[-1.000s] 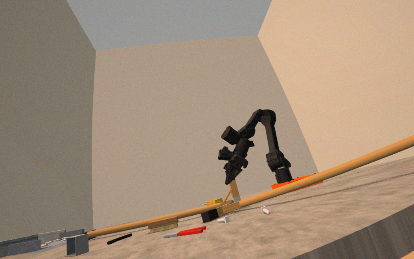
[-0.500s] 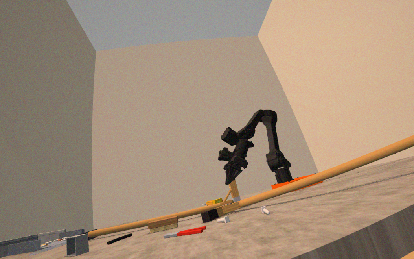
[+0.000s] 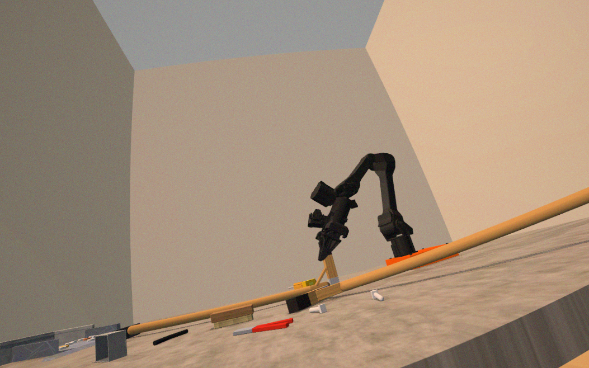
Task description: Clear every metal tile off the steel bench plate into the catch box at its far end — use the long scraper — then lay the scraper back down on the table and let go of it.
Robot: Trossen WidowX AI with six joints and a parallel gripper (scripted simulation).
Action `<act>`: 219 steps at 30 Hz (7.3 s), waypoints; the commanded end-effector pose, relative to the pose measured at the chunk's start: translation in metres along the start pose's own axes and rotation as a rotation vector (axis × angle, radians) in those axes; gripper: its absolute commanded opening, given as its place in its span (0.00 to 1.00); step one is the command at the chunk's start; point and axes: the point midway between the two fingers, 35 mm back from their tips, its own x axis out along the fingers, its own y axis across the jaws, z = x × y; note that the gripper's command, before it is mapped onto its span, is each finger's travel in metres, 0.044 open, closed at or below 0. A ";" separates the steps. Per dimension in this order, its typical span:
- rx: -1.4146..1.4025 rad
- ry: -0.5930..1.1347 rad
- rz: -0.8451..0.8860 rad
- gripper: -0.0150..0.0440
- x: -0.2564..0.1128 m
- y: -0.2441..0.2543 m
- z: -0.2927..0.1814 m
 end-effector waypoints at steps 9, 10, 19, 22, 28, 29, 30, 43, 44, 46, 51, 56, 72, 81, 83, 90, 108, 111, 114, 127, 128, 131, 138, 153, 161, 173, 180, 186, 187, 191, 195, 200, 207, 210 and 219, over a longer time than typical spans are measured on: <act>0.001 0.007 -0.003 0.25 0.001 -0.018 0.001; 0.001 0.008 -0.003 0.25 0.002 -0.020 0.001; 0.000 0.010 -0.002 0.25 0.002 -0.032 0.001; -0.001 0.011 -0.002 0.25 0.002 -0.036 0.001; -0.002 0.011 -0.001 0.25 0.002 -0.044 0.001; -0.002 0.011 -0.001 0.25 0.002 -0.046 0.001; -0.002 0.011 -0.001 0.25 0.002 -0.047 0.001; -0.005 0.009 0.000 0.25 0.001 -0.065 0.000; -0.005 0.008 0.000 0.25 0.001 -0.066 0.000; -0.005 0.008 0.001 0.25 0.000 -0.069 0.000; -0.006 0.005 0.001 0.25 0.000 -0.075 -0.001; -0.008 0.002 0.001 0.25 -0.001 -0.082 -0.001; -0.012 -0.012 0.001 0.25 -0.005 -0.103 -0.004; -0.014 -0.018 0.000 0.25 -0.007 -0.111 -0.004; -0.014 -0.018 -0.001 0.25 -0.006 -0.111 -0.004; -0.013 -0.019 -0.002 0.25 -0.005 -0.113 0.000; -0.009 -0.020 -0.009 0.25 0.007 -0.118 0.025; -0.008 -0.021 -0.010 0.25 0.010 -0.119 0.029; -0.008 -0.021 -0.012 0.25 0.012 -0.120 0.033; -0.004 -0.022 -0.017 0.25 0.024 -0.123 0.050; -0.004 -0.022 -0.017 0.25 0.025 -0.123 0.051; -0.003 -0.023 -0.019 0.25 0.028 -0.124 0.055; -0.001 -0.024 -0.021 0.25 0.035 -0.124 0.064; 0.003 -0.025 -0.027 0.25 0.051 -0.121 0.080; 0.005 -0.026 -0.028 0.25 0.058 -0.115 0.086; 0.004 -0.028 -0.029 0.25 0.067 -0.120 0.101; 0.004 -0.029 -0.029 0.25 0.074 -0.122 0.111; 0.004 -0.030 -0.029 0.25 0.080 -0.123 0.118; 0.004 -0.030 -0.029 0.25 0.080 -0.123 0.118; 0.004 -0.030 -0.029 0.25 0.082 -0.124 0.123; 0.004 -0.031 -0.029 0.25 0.085 -0.124 0.128; 0.004 -0.032 -0.029 0.25 0.089 -0.124 0.135; 0.004 -0.033 -0.029 0.25 0.094 -0.124 0.145; 0.004 -0.033 -0.029 0.25 0.097 -0.124 0.149; 0.004 -0.034 -0.029 0.25 0.104 -0.124 0.161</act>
